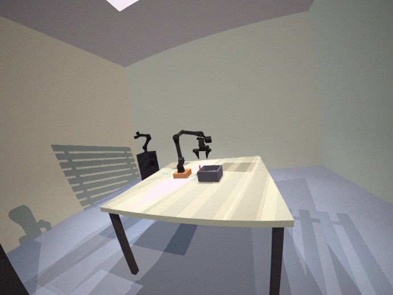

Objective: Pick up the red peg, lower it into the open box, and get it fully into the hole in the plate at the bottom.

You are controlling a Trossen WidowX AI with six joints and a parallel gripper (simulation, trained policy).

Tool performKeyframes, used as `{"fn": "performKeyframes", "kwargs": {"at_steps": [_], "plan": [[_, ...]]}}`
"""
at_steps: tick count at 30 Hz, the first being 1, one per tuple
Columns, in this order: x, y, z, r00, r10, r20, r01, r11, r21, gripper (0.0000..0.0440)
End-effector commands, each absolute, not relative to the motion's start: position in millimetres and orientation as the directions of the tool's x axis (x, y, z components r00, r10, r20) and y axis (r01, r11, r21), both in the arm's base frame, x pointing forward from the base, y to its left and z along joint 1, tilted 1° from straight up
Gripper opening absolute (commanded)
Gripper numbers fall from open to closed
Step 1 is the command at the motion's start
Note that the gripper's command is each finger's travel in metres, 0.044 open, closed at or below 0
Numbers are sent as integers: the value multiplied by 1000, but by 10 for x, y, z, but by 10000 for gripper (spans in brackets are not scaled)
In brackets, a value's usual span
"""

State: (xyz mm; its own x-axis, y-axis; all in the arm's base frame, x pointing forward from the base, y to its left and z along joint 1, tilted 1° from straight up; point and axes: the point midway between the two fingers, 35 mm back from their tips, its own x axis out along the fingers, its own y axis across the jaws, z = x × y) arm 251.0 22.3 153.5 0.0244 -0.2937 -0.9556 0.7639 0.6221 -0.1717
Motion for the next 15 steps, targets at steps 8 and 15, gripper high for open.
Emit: {"fn": "performKeyframes", "kwargs": {"at_steps": [8, 15], "plan": [[2022, 829, 1271, -105, -247, -963, 725, 644, -244, 440], [1857, 1039, 1037, -132, -242, -961, 706, 658, -262, 440]]}}
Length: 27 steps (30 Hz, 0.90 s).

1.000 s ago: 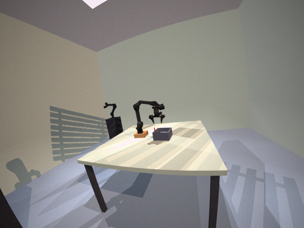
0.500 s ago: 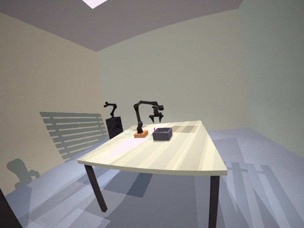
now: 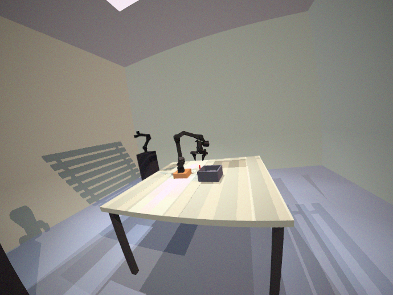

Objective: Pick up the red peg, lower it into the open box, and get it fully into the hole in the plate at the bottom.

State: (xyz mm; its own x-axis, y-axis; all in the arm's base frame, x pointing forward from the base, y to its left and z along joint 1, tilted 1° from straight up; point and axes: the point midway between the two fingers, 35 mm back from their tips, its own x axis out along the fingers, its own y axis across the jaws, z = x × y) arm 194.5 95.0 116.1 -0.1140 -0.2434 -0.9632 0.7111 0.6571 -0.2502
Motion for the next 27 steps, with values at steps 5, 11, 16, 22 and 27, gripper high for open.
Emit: {"fn": "performKeyframes", "kwargs": {"at_steps": [5, 11, 16, 22, 27], "plan": [[1820, 1118, 831, -121, -245, -962, 695, 672, -258, 440], [1821, 1161, 557, -92, -247, -965, 682, 691, -242, 440], [1839, 1168, 319, -60, -244, -968, 674, 705, -220, 440], [1860, 1154, 78, -33, -237, -971, 665, 720, -198, 436], [1827, 1131, -74, -44, -235, -971, 656, 726, -206, 341]]}}
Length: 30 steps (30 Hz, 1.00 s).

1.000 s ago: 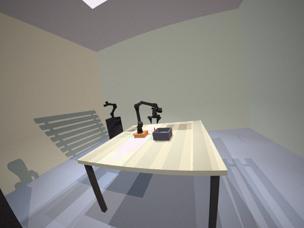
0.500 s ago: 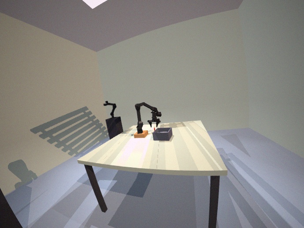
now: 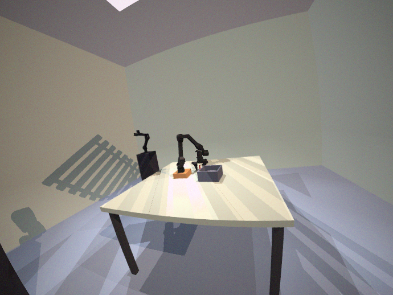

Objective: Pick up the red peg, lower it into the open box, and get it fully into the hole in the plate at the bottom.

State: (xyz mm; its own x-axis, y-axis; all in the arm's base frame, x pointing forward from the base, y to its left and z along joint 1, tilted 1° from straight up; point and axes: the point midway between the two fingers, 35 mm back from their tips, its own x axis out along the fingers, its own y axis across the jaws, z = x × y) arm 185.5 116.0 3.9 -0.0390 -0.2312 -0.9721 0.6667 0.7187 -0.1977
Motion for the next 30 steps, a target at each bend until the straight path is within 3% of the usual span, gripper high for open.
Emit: {"fn": "performKeyframes", "kwargs": {"at_steps": [1, 13, 30], "plan": [[1817, 1126, -100, -49, -235, -971, 655, 726, -209, 315], [1741, 1072, -190, -118, -258, -959, 650, 710, -271, 4], [2081, 876, 492, 0, -336, -942, 661, 706, -252, 0]]}}
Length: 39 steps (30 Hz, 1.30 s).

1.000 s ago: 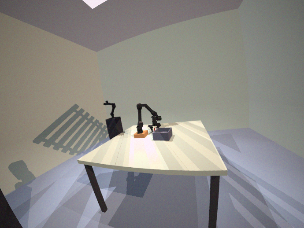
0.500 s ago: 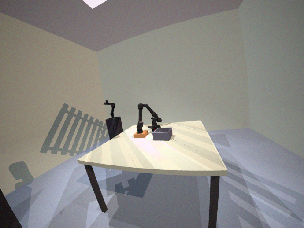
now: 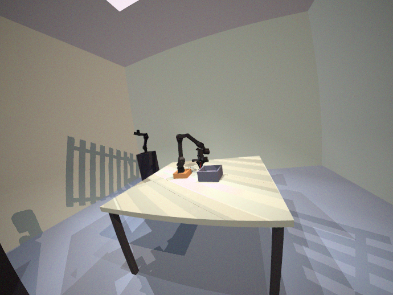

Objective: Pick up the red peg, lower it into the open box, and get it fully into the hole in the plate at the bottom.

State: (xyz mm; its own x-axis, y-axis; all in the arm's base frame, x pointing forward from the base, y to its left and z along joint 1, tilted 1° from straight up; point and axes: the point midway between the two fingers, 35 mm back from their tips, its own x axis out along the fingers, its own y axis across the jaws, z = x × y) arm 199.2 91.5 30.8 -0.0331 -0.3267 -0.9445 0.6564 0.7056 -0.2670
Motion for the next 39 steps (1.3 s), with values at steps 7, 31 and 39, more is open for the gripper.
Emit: {"fn": "performKeyframes", "kwargs": {"at_steps": [7, 31, 39], "plan": [[2261, 765, 849, 51, -349, -936, 702, 679, -215, 0], [2885, -121, 1143, 96, -385, -918, 860, 496, -118, 0], [3075, -431, 1025, 100, -366, -925, 864, 493, -102, 0]]}}
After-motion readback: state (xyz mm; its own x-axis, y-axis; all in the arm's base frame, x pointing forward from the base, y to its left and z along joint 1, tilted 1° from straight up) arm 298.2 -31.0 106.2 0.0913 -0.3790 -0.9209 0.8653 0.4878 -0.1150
